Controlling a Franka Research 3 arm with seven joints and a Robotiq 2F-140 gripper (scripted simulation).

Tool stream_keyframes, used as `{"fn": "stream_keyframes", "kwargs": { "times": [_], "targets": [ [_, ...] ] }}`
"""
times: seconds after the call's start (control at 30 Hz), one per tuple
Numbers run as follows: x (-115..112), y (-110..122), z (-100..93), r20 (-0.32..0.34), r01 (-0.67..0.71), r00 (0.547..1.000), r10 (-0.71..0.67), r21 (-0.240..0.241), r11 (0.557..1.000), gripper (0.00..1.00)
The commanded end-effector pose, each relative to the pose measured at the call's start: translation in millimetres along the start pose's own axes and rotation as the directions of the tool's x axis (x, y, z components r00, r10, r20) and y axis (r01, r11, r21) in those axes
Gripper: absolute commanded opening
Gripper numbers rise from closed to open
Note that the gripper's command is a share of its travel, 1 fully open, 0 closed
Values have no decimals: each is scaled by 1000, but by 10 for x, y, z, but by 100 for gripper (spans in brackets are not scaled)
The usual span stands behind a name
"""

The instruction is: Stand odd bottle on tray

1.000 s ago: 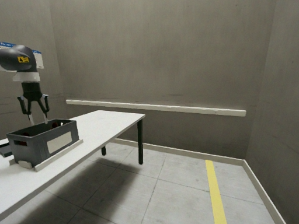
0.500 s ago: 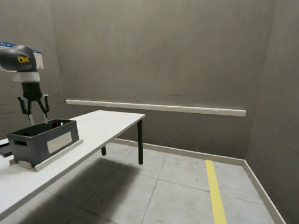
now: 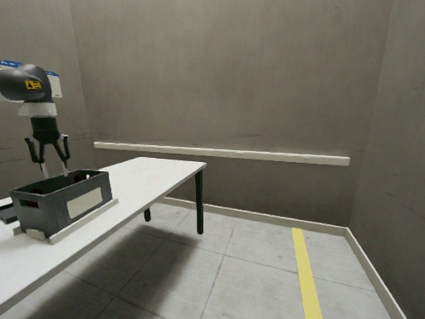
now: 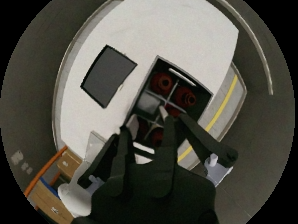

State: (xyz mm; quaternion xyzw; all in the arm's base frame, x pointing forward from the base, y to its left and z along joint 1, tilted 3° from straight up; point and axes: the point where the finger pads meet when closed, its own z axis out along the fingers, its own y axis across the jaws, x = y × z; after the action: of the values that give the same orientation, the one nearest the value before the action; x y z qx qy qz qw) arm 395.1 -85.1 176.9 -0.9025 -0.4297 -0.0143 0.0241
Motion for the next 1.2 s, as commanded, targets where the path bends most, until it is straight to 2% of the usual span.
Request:
{"fn": "stream_keyframes", "kwargs": {
  "times": [0.0,0.7,1.17],
  "targets": [
    [-5,7,9,2,-3,1000,3,-2,1000,44],
    [-5,8,101,2,-3,1000,3,-2,1000,44],
    [-6,8,278,2,-3,1000,3,-2,1000,44]
  ]
}}
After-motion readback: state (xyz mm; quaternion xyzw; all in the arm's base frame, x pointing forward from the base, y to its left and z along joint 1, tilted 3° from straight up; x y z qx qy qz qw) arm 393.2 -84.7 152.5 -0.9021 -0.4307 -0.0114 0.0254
